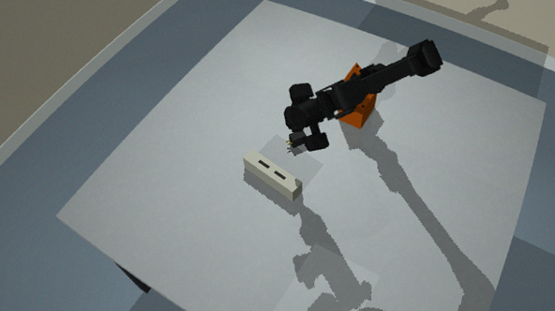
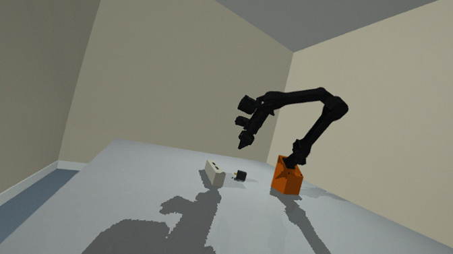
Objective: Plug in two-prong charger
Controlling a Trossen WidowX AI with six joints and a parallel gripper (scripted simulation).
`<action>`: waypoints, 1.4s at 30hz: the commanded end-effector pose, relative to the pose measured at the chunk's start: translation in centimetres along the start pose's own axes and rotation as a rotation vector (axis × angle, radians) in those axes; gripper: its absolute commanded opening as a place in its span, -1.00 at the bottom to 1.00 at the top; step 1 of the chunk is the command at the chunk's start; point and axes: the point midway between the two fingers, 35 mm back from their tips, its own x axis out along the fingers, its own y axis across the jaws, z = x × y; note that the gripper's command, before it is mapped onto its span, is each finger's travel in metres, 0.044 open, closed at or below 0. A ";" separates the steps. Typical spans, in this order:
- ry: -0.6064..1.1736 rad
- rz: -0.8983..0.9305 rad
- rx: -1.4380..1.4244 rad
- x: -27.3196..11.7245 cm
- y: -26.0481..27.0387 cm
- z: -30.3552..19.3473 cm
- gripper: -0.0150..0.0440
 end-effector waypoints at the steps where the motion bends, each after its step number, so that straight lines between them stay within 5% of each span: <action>1: 0.063 0.034 -0.023 1.8 -0.5 -0.5 1.00; 42: 0.367 0.463 -0.116 12.5 -3.6 -6.4 1.00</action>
